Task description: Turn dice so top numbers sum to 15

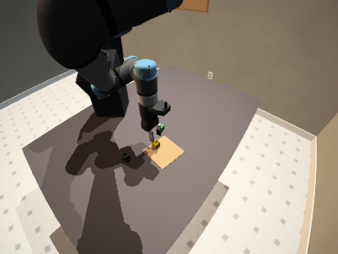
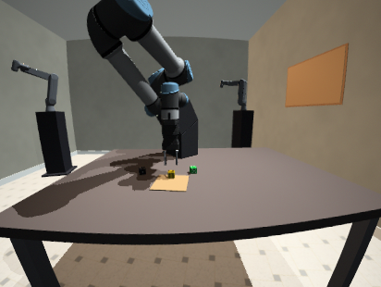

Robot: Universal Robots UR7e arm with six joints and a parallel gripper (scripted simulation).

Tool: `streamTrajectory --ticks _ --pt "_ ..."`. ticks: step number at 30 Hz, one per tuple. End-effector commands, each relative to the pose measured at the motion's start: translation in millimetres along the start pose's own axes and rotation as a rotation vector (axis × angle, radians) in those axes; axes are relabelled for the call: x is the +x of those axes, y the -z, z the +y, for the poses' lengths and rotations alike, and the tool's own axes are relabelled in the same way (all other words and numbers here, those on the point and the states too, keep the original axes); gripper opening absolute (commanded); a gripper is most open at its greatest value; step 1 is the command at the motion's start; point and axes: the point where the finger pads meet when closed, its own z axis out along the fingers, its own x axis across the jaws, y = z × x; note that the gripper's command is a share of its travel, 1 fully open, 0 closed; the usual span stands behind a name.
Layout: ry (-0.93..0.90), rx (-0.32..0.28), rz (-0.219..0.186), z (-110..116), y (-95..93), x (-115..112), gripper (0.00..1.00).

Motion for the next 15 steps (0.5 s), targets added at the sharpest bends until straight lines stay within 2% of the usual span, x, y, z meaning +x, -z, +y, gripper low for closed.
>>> streamTrajectory --ticks 1,7,15 --pt "0.0 -0.001 0.0 -1 17.5 0 0.87" --pt "0.0 -0.001 0.0 -1 28.5 0 0.87" --pt "0.0 -0.001 0.0 -1 30.6 0 0.87"
